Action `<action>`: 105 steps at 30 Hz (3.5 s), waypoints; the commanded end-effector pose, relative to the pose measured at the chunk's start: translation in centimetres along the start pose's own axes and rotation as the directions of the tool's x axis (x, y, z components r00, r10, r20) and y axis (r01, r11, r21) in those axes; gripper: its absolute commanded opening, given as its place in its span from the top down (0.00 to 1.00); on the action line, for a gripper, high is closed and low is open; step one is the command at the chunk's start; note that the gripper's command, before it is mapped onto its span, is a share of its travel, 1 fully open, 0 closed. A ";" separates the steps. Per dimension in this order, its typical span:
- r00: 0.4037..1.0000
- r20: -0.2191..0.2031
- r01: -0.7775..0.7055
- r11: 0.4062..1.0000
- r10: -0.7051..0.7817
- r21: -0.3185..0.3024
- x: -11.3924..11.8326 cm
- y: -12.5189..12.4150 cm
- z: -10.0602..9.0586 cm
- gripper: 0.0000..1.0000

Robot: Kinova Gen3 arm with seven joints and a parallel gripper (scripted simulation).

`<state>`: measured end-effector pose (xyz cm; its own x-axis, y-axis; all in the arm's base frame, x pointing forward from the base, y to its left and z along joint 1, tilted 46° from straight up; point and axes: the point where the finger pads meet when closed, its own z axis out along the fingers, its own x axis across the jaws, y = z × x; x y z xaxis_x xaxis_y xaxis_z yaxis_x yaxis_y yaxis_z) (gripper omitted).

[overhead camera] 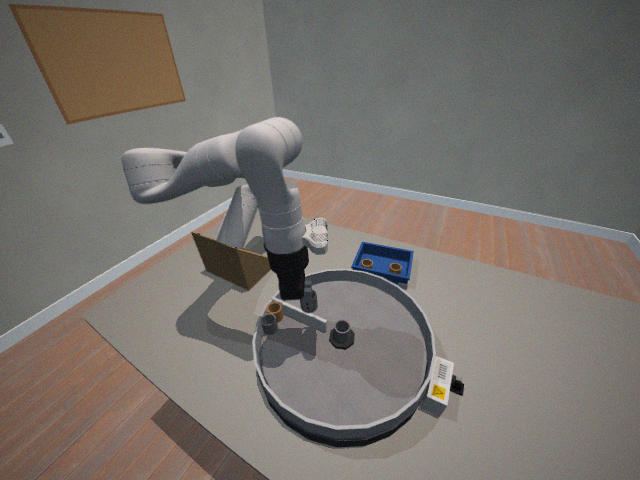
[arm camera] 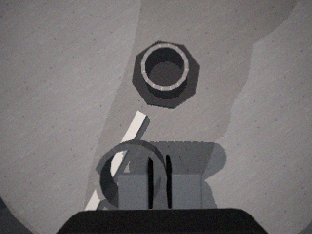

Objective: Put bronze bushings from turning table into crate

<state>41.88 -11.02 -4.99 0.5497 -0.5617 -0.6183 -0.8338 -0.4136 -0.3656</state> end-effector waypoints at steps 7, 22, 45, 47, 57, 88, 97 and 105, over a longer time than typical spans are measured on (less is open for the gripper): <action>1.000 0.000 0.010 1.000 -0.010 -0.015 0.6 -2.9 0.2 1.00; 1.000 0.000 0.009 1.000 -0.009 -0.014 2.2 -7.4 0.3 1.00; 1.000 0.000 0.010 1.000 -0.010 -0.014 2.2 -7.4 2.4 1.00; 1.000 0.000 0.010 1.000 -0.010 -0.014 2.2 -7.4 2.4 1.00; 1.000 0.000 0.011 1.000 -0.011 -0.015 2.2 -7.5 4.6 1.00; 1.000 0.000 0.011 1.000 -0.011 -0.015 2.2 -7.5 4.9 0.53; 1.000 0.000 0.011 1.000 -0.011 -0.015 2.2 -7.5 4.9 0.53; 1.000 0.000 0.011 1.000 -0.011 -0.015 2.2 -7.5 4.9 0.53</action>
<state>49.01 -5.52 -7.07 0.5591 -0.5553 -0.6157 -0.8266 -0.4317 -0.3612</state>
